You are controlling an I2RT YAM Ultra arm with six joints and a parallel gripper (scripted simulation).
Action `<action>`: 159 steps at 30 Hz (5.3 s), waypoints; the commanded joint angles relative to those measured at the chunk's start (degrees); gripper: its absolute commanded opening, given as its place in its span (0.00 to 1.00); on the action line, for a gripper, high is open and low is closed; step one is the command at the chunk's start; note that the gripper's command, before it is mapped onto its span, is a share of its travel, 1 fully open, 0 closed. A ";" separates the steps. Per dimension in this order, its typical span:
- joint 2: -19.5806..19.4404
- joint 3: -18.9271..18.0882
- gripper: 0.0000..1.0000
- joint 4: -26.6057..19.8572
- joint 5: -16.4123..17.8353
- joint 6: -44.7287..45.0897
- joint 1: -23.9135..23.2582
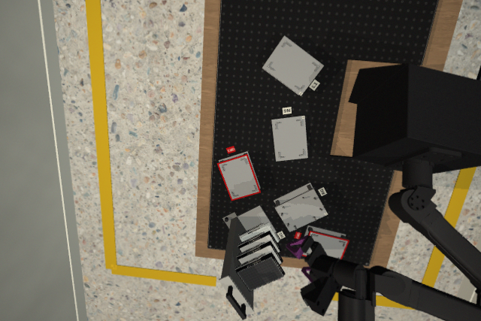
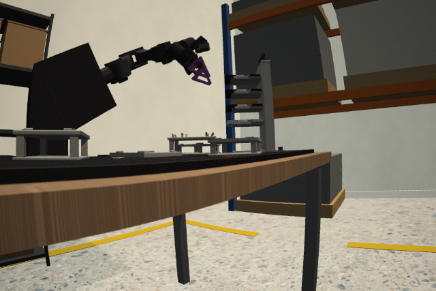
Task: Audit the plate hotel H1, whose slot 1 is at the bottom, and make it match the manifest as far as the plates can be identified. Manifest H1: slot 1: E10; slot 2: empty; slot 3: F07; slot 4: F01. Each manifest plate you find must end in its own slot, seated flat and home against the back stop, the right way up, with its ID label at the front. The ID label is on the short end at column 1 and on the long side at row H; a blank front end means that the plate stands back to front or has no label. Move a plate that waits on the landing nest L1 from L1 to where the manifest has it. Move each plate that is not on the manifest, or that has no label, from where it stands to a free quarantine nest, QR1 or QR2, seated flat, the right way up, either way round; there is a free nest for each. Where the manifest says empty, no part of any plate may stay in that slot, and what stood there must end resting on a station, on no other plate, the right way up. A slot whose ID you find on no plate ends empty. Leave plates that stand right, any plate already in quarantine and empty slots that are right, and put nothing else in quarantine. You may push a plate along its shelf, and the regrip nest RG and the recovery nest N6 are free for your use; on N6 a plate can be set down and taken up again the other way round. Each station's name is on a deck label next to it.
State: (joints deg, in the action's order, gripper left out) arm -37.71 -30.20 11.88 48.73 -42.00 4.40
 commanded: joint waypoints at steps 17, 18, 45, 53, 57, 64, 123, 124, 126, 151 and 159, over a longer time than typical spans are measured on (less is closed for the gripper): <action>0.45 0.03 1.00 0.28 -0.61 0.02 -0.17; 0.89 0.33 1.00 0.15 -0.47 0.00 -0.31; 7.55 6.08 1.00 -1.02 -3.41 0.35 2.66; 6.77 7.51 1.00 0.85 -8.89 0.90 8.16; 6.50 7.87 1.00 1.41 -10.22 1.03 9.48; 5.29 9.08 1.00 3.64 -14.69 1.40 13.96; -4.87 4.66 1.00 9.26 -18.35 1.68 17.60; -4.87 4.66 1.00 9.26 -18.35 1.68 17.60; -4.87 4.66 1.00 9.26 -18.35 1.68 17.60; -4.87 4.66 1.00 9.26 -18.35 1.68 17.60; -4.87 4.66 1.00 9.26 -18.35 1.68 17.60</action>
State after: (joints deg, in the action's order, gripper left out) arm -42.70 -25.26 20.75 30.87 -40.32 22.52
